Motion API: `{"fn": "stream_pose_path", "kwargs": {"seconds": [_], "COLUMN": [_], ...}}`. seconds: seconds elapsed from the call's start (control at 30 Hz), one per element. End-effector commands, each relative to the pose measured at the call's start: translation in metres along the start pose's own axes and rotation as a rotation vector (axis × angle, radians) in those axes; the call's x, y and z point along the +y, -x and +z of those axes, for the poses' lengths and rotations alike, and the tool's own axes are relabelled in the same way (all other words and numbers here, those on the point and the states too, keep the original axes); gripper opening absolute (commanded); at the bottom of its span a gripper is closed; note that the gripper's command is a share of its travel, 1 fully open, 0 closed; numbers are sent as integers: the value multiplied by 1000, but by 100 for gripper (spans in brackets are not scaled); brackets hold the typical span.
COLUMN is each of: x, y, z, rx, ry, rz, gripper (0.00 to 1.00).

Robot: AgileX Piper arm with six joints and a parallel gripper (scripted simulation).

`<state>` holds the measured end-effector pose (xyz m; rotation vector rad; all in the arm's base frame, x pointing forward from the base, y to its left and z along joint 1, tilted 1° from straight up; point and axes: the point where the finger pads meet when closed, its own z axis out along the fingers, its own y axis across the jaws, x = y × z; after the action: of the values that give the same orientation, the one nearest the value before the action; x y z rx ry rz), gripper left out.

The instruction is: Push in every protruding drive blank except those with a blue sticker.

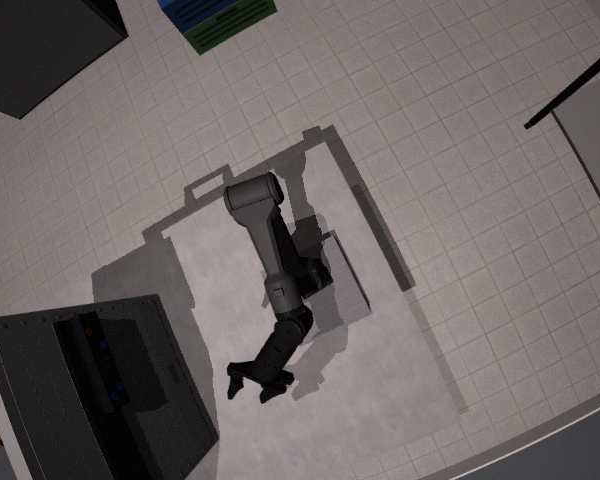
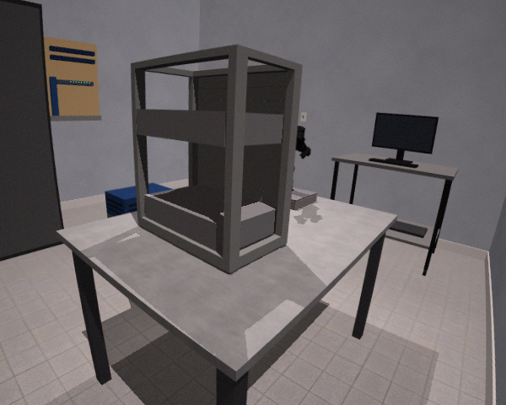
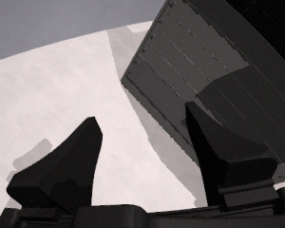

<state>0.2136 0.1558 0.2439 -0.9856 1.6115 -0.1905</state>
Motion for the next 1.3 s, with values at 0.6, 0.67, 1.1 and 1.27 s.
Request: {"fn": "stream_pose_path", "kwargs": {"seconds": [0.6, 0.67, 1.1, 1.27], "x": [-22, -25, -45, -59], "y": [-71, -82, -127, -138], "z": [13, 13, 14, 16], "rx": [372, 427, 636, 666], "ry": [-21, -22, -41, -66], "rz": [169, 214, 527, 668], "gripper": [100, 100, 100, 100]}}
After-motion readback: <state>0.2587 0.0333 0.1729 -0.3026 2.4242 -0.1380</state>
